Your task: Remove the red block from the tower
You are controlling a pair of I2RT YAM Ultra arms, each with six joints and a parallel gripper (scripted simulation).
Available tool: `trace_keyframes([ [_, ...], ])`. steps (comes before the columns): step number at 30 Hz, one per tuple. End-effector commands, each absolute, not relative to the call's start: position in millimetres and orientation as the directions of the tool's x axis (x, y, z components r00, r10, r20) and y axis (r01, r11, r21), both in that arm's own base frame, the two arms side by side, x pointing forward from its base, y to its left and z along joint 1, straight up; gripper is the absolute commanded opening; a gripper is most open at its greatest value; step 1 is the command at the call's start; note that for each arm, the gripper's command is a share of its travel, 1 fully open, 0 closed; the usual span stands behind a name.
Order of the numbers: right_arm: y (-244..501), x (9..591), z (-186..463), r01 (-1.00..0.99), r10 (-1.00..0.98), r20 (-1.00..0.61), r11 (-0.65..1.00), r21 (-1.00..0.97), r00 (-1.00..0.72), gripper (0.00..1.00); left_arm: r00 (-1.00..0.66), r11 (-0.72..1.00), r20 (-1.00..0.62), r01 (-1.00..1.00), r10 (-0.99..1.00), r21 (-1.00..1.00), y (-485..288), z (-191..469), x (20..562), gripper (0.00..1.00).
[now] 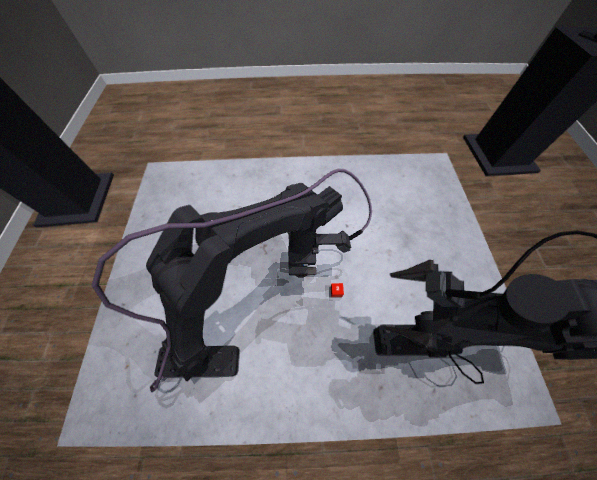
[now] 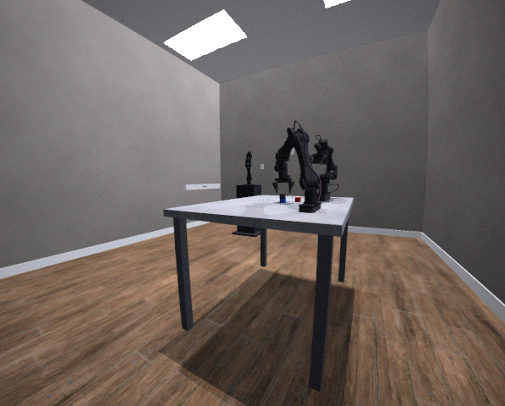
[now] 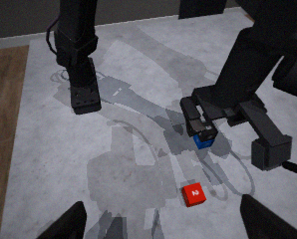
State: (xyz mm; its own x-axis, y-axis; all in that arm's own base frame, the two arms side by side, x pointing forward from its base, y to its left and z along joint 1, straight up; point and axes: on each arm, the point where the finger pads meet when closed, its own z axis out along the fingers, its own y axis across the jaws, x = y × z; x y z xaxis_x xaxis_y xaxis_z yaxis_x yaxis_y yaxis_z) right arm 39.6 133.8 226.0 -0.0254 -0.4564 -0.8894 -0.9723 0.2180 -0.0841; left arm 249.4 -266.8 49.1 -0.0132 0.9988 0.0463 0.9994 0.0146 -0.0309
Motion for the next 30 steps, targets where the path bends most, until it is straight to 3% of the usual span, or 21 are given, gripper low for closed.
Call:
trace_keyframes([
  [1,129.8,39.0,234.5,-0.973,-0.435,-0.9,0.218,-0.077,-0.027,1.0,-0.002,0.002,0.003,1.0,1.0,0.003,-275.6,92.2,252.3,1.0],
  [13,128.2,38.7,240.9,-0.973,-0.412,-0.911,0.218,-0.072,-0.025,1.0,-0.024,0.025,0.038,0.999,0.999,-0.023,-266.8,88.5,257.1,1.0],
  [23,168.5,46.2,250.0,-0.967,-0.46,-0.887,0.241,-0.086,-0.035,1.0,-0.148,0.165,-0.134,0.978,0.98,0.128,-255.4,119.1,281.9,1.0],
  [30,210.1,76.6,225.7,-0.941,-0.595,-0.794,0.324,-0.099,-0.122,1.0,-0.272,0.369,-0.357,0.898,0.893,0.238,-209.6,173.0,296.2,1.0],
])
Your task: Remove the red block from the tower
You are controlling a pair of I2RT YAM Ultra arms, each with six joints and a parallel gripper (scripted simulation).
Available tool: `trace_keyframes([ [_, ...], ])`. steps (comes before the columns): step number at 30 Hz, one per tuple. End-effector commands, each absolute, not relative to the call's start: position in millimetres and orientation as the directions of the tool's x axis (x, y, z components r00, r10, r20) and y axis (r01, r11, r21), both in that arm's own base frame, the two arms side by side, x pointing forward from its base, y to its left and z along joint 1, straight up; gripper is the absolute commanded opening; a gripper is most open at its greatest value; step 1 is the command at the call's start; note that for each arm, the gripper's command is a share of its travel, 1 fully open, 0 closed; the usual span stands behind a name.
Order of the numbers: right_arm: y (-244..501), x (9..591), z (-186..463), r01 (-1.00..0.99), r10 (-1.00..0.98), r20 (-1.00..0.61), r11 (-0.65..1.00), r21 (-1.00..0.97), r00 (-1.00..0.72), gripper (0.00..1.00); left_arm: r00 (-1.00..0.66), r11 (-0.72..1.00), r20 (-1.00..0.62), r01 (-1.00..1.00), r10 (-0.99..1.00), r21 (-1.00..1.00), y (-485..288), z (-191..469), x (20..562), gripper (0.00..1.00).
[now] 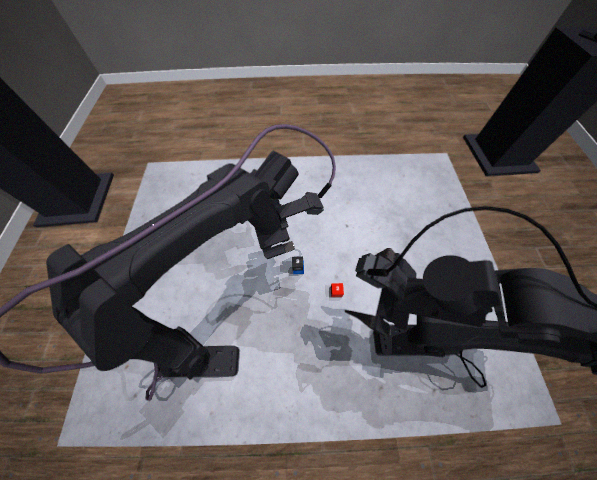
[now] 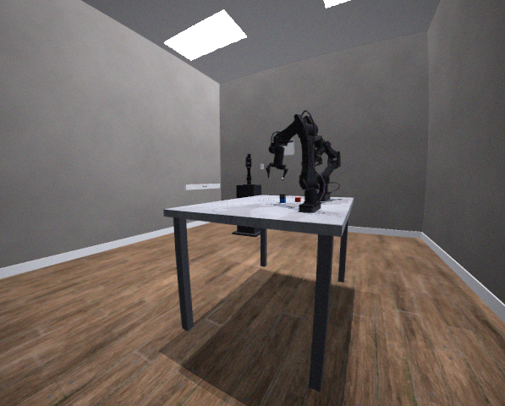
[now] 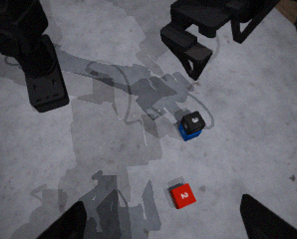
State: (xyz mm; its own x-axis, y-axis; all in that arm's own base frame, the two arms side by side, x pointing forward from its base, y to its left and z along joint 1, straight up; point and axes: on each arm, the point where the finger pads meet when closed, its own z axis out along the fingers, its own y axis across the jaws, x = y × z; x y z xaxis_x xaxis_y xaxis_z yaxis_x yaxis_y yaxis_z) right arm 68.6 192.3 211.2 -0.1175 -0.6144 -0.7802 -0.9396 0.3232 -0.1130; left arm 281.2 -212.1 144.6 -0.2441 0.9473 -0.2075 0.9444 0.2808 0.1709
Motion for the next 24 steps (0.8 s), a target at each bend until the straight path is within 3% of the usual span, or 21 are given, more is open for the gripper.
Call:
trace_keyframes([
  [1,213.9,80.0,222.5,-0.939,-0.607,-0.784,0.331,-0.099,-0.131,1.0,-0.283,0.395,-0.385,0.884,0.878,0.25,-204.5,179.5,298.4,1.0],
  [13,247.6,119.9,182.8,-0.913,-0.697,-0.678,0.397,-0.093,-0.234,1.0,-0.326,0.694,-0.711,0.649,0.623,0.311,-142.0,260.9,327.0,1.0],
  [24,263.0,156.2,138.4,-0.888,-0.745,-0.579,0.453,-0.076,-0.331,1.0,-0.227,0.904,-0.918,0.358,0.326,0.232,-78.3,334.5,350.4,1.0],
])
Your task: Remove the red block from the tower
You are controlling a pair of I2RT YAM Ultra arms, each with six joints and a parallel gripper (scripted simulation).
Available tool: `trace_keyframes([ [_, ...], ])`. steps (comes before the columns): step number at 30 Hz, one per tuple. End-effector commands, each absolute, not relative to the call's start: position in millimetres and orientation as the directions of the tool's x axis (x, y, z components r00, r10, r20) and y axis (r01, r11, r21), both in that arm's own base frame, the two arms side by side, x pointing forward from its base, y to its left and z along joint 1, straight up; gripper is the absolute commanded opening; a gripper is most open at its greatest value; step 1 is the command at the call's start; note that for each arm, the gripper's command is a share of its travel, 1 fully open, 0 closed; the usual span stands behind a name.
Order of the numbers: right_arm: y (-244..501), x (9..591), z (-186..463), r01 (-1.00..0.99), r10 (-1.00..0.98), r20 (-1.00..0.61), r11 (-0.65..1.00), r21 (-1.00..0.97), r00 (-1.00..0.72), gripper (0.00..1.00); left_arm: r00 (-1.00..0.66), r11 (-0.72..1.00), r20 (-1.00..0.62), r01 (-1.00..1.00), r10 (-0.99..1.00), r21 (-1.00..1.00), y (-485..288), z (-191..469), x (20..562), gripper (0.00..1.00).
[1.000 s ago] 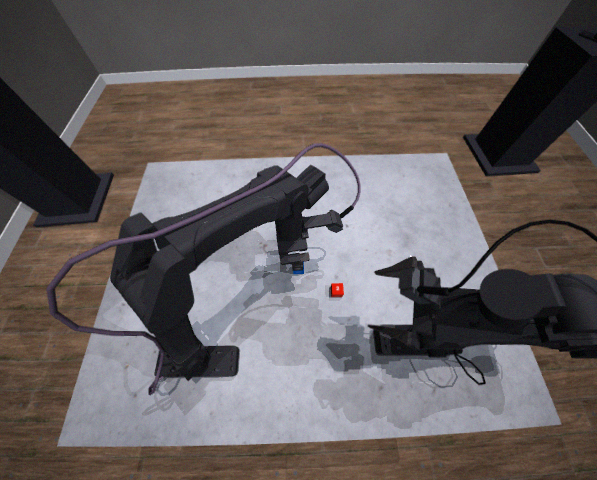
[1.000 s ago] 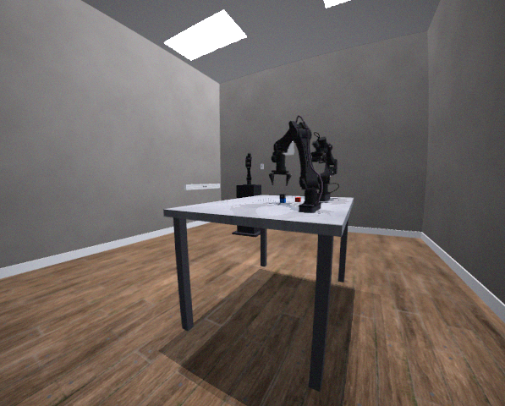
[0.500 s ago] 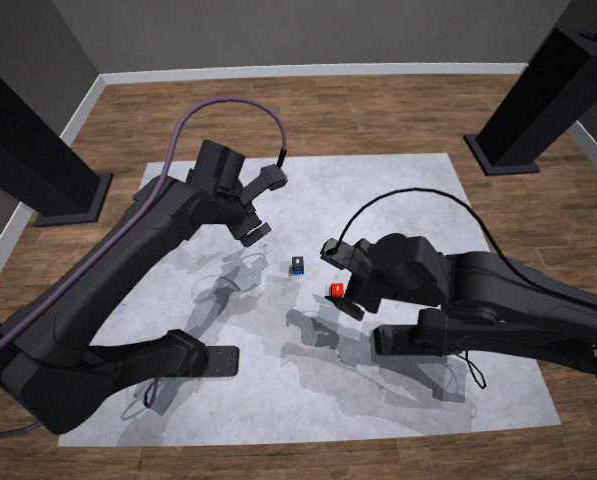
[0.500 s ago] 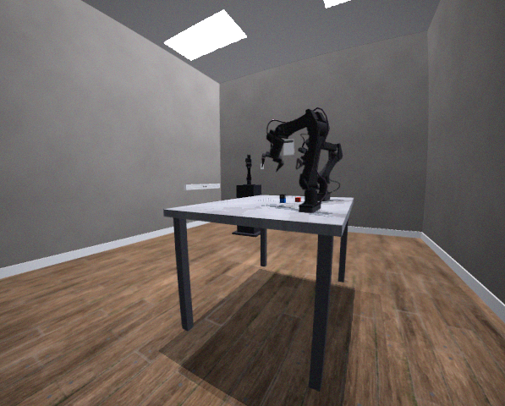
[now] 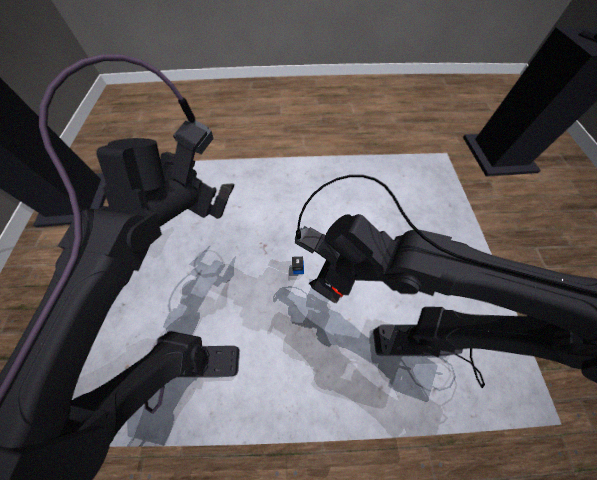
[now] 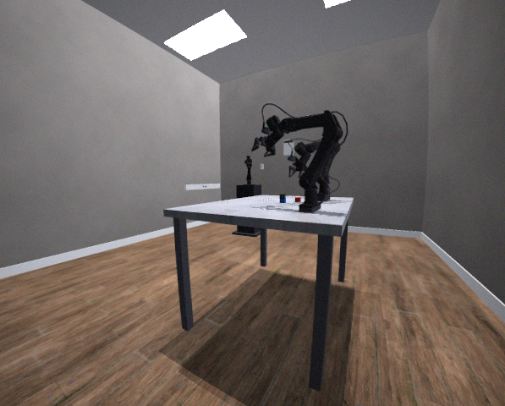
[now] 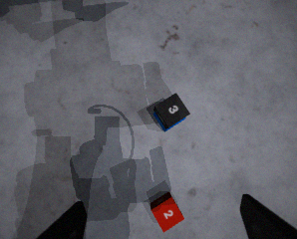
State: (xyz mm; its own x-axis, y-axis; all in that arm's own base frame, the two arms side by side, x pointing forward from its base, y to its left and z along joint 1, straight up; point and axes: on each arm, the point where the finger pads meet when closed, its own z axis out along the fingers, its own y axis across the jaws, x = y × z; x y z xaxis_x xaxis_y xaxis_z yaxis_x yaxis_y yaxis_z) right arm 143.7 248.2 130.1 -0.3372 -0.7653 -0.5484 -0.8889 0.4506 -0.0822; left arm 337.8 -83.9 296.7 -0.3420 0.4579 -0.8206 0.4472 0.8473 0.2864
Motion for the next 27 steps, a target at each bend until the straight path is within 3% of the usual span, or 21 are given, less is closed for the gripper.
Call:
trace_keyframes([
  [1,263.7,159.2,134.2,-0.886,-0.748,-0.57,0.458,-0.074,-0.339,1.0,-0.214,0.92,-0.93,0.323,0.299,0.222,-71.0,340.8,352.7,1.0],
  [14,264.0,187.8,89.2,-0.86,-0.77,-0.474,0.508,-0.053,-0.426,1.0,-0.006,1.0,-1.0,0.024,0.018,0.018,-5.4,406.1,377.7,1.0],
  [27,260.2,187.0,87.4,-0.86,-0.778,-0.459,0.507,-0.056,-0.429,1.0,0.01,1.0,-1.0,-0.006,0.0,0.0,3.4,412.6,382.9,1.0],
])
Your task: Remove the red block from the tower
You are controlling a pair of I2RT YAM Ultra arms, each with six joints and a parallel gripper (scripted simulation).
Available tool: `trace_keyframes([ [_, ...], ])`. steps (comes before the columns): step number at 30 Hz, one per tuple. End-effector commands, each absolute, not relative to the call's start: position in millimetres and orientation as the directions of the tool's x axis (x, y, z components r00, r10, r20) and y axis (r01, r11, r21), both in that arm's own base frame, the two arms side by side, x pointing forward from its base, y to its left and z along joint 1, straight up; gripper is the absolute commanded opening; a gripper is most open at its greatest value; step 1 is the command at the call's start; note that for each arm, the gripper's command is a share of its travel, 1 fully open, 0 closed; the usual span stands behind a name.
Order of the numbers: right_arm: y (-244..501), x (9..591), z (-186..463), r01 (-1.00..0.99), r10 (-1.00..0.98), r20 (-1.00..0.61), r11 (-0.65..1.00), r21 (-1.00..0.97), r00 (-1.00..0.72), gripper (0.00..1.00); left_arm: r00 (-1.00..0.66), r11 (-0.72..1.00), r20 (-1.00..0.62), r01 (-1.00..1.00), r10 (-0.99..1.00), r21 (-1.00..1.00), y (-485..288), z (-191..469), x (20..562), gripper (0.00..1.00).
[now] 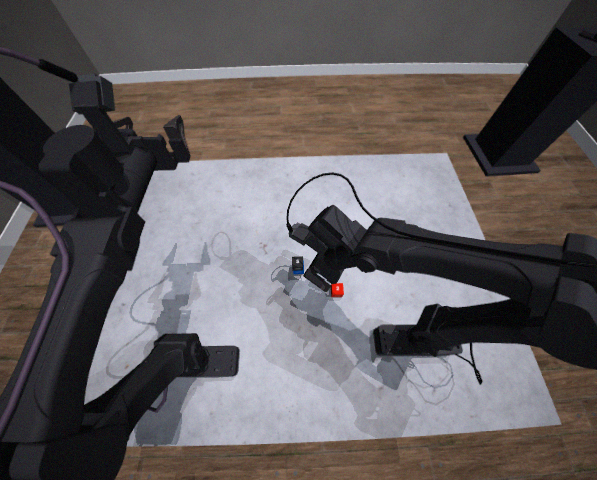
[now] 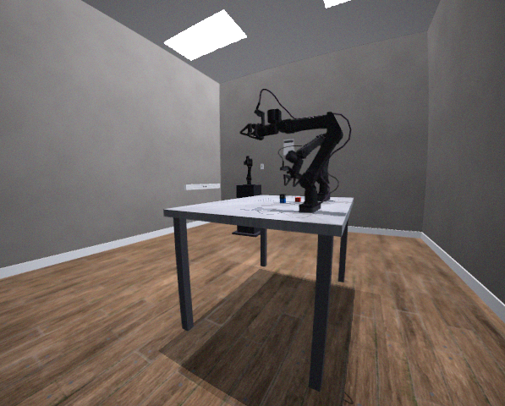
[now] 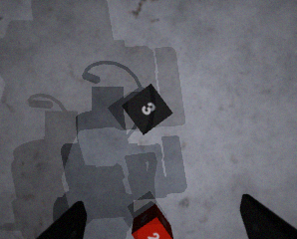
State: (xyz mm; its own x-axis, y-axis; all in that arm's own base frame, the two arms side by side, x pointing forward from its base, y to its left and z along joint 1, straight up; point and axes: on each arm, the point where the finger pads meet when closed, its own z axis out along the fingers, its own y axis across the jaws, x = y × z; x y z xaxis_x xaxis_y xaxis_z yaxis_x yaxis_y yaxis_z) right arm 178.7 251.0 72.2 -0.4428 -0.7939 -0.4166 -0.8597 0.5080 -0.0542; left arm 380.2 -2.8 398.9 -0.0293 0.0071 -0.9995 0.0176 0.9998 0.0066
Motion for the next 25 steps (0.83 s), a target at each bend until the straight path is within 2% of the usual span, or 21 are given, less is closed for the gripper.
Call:
trace_keyframes([
  [1,258.7,183.5,83.4,-0.861,-0.781,-0.45,0.507,-0.051,-0.433,1.0,0.01,1.0,-1.0,-0.006,0.0,0.0,3.4,412.6,382.9,1.0],
  [25,258.7,183.5,83.4,-0.861,-0.781,-0.45,0.507,-0.051,-0.433,1.0,0.009,1.0,-1.0,0.0,0.0,0.0,1.0,410.4,380.9,1.0],
])
